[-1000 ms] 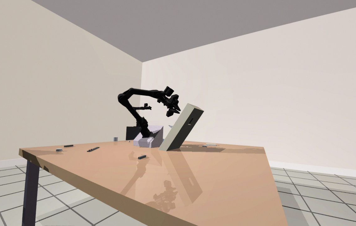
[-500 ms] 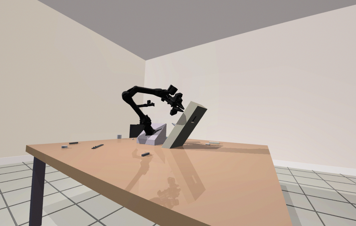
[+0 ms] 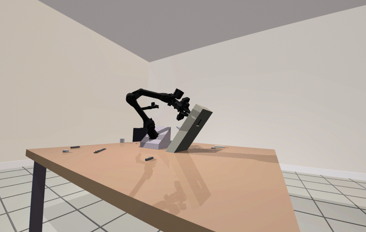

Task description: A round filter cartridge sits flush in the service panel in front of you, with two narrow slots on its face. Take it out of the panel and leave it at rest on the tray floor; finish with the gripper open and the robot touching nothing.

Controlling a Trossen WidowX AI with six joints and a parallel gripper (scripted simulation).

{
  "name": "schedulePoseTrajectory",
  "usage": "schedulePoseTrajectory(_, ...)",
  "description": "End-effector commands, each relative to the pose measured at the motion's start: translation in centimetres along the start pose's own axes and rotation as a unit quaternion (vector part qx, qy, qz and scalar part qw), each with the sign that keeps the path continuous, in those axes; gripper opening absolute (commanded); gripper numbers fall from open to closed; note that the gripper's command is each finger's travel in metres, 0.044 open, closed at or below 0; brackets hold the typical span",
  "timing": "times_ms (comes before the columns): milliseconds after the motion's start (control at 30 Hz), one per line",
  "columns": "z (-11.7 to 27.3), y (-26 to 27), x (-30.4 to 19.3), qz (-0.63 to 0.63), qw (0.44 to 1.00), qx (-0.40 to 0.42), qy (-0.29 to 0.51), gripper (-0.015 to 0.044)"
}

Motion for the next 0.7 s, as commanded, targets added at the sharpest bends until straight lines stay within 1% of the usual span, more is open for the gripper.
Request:
schedulePoseTrajectory(0, -0.9, 0.1, -0.1, 0.002, 1.0, 0.0, 0.0, 0.0096)
schedulePoseTrajectory(333, -2.3, 0.0, -0.2, 0.002, 1.0, -0.003, 0.0, 0.0096)
schedulePoseTrajectory(667, -2.4, 0.0, -0.2, 0.002, 1.0, -0.003, 0.0, 0.0096)
Point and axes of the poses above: the point midway between the two fingers, 35 mm back from their tips, its own z axis back along the fingers, its own y axis across the jaws, x = y × z, the point moved 5 cm from there along z, back along the fingers, and after that the axes turned 8 degrees about -z, right-handed, at the moved point
